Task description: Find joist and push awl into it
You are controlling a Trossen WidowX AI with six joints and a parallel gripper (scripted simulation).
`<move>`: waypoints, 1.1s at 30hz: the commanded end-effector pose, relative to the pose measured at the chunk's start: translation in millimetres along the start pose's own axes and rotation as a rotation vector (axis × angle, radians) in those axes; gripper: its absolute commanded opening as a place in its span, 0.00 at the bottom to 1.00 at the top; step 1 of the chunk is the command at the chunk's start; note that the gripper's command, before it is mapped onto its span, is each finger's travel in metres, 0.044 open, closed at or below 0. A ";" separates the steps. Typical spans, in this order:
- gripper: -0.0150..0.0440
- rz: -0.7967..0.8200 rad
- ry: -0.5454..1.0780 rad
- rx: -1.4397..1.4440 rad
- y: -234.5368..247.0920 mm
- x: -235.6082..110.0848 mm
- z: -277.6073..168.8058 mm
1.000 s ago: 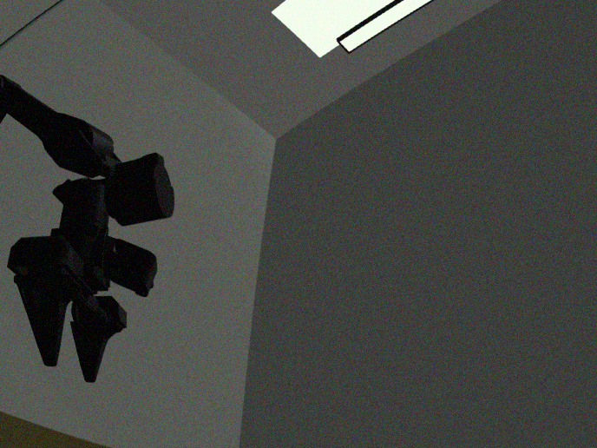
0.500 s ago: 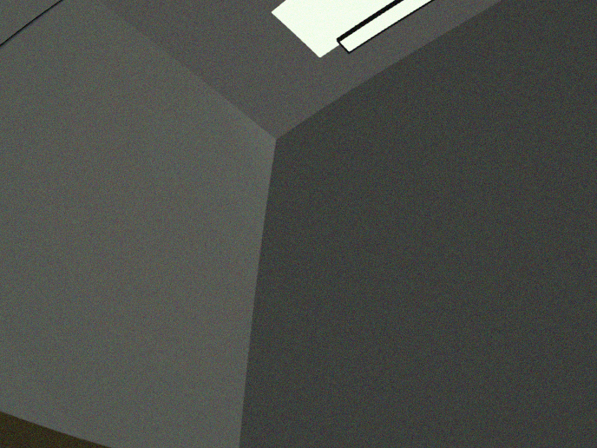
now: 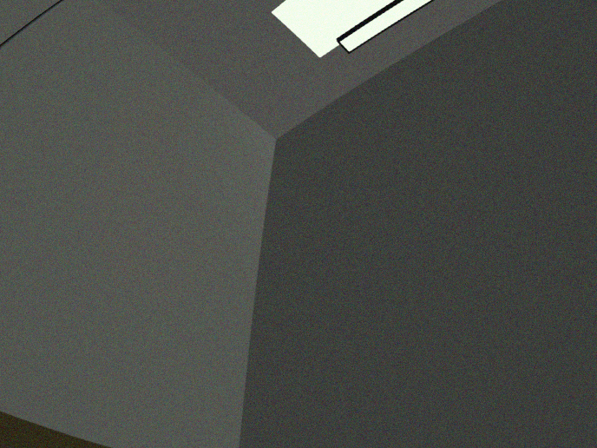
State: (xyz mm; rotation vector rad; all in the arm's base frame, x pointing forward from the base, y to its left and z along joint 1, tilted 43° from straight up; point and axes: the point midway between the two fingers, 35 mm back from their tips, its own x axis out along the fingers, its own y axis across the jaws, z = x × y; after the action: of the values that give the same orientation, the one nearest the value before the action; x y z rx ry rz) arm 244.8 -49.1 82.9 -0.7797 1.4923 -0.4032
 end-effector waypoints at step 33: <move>1.00 -0.004 0.002 0.005 -4.1 44.4 10.2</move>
State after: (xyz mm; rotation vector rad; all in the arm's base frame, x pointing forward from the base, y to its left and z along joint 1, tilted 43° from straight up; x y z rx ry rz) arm 261.1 -74.2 58.9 -0.7712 1.4785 -0.4111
